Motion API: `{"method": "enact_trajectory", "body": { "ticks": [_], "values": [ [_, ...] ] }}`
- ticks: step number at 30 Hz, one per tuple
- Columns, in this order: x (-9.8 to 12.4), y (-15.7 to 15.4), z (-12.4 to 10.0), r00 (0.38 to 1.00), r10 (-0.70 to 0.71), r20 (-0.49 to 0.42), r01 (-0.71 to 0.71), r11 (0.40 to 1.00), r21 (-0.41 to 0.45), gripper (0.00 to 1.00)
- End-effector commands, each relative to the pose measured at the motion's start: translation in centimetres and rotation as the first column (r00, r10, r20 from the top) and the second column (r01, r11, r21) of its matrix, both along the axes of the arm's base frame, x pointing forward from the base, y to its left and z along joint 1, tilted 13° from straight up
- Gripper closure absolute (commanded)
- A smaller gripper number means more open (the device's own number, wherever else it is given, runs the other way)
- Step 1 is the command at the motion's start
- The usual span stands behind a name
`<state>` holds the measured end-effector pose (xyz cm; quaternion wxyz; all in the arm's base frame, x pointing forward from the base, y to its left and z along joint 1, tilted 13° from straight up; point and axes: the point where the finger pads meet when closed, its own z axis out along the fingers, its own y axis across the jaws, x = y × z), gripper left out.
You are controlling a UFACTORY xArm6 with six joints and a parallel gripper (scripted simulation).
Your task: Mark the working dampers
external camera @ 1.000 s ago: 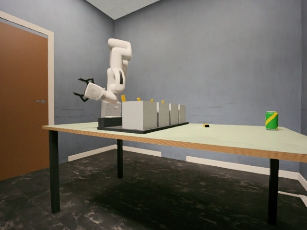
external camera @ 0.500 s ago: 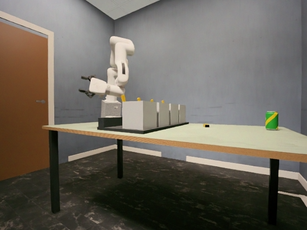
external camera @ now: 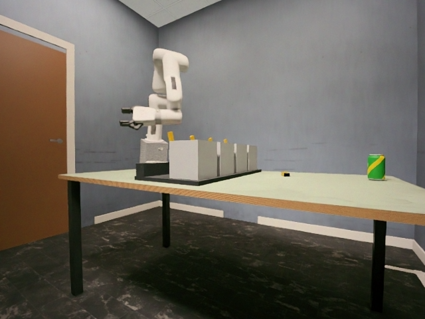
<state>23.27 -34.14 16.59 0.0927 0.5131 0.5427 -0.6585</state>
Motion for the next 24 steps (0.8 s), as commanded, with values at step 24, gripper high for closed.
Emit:
{"method": "enact_trajectory", "body": {
  "ticks": [24],
  "values": [
    [5.5,12.4,-0.5,0.588,-0.354,0.727,0.337,0.925,0.178,0.0]
  ]
}}
